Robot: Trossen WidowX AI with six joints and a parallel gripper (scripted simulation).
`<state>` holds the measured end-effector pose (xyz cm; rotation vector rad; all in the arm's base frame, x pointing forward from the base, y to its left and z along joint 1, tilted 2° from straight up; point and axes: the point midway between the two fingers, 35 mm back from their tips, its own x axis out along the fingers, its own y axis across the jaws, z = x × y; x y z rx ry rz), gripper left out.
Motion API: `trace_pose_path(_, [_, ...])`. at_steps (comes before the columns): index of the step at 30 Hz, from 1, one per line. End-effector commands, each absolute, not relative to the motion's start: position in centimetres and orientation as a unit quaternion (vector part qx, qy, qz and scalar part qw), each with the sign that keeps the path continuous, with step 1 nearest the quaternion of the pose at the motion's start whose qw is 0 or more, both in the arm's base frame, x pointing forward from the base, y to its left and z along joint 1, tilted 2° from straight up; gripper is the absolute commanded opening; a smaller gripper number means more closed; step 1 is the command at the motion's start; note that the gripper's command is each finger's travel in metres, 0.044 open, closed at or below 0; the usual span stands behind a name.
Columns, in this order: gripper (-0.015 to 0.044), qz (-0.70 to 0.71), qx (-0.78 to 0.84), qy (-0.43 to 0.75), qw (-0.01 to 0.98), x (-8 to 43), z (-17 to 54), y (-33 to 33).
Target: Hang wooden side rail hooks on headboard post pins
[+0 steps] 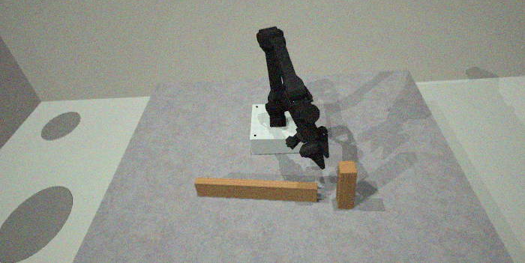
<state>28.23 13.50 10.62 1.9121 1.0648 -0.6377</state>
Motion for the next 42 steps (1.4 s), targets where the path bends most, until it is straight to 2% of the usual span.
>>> trace_pose_path(1, [0.044,-0.067,0.565,0.496,0.656,28.9,9.1,11.9])
trace_pose_path(11, [0.044,0.078,0.409,0.492,0.765,29.5,8.9,11.1])
trace_pose_path(22, [0.044,0.229,0.223,0.439,0.84,30.0,8.9,10.4])
trace_pose_path(32, [0.044,0.345,0.039,0.35,0.87,30.4,9.1,9.6])
trace_pose_path(42, [0.044,0.426,-0.149,0.238,0.86,30.6,9.2,9.0])
